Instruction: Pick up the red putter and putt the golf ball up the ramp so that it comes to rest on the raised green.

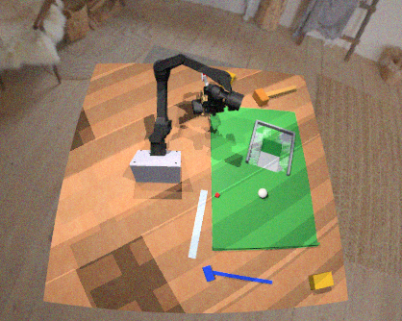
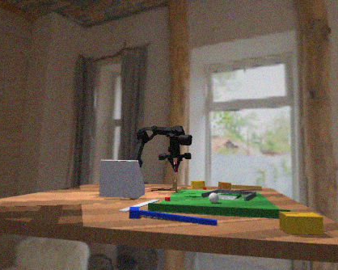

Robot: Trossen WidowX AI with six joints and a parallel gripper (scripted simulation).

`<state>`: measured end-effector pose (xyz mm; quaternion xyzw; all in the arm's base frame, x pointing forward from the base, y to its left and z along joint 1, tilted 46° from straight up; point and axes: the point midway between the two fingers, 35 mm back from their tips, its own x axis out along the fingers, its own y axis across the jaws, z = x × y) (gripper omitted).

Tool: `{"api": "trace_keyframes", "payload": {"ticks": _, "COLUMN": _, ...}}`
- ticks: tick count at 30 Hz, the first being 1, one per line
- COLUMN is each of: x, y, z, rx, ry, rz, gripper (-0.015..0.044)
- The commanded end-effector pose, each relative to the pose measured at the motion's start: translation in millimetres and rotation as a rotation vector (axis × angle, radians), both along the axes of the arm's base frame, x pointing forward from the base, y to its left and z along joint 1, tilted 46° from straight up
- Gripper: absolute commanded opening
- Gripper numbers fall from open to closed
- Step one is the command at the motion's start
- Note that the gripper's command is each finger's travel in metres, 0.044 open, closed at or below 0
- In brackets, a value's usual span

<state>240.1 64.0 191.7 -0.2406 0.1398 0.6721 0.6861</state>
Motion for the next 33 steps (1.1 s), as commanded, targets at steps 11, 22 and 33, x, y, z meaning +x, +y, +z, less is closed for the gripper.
{"api": "trace_keyframes", "payload": {"ticks": 11, "x": 14, "y": -32, "z": -26, "rx": -0.049, "ry": 0.213, "rz": -0.157, "gripper": 0.0000}}
{"api": "trace_keyframes", "payload": {"ticks": 22, "x": 34, "y": -86, "z": -65, "rx": -0.080, "ry": 0.541, "rz": -0.416, "gripper": 0.0000}}
{"api": "trace_keyframes", "payload": {"ticks": 33, "x": 40, "y": -144, "z": -111, "rx": -0.090, "ry": 0.875, "rz": -0.680, "gripper": 0.0000}}
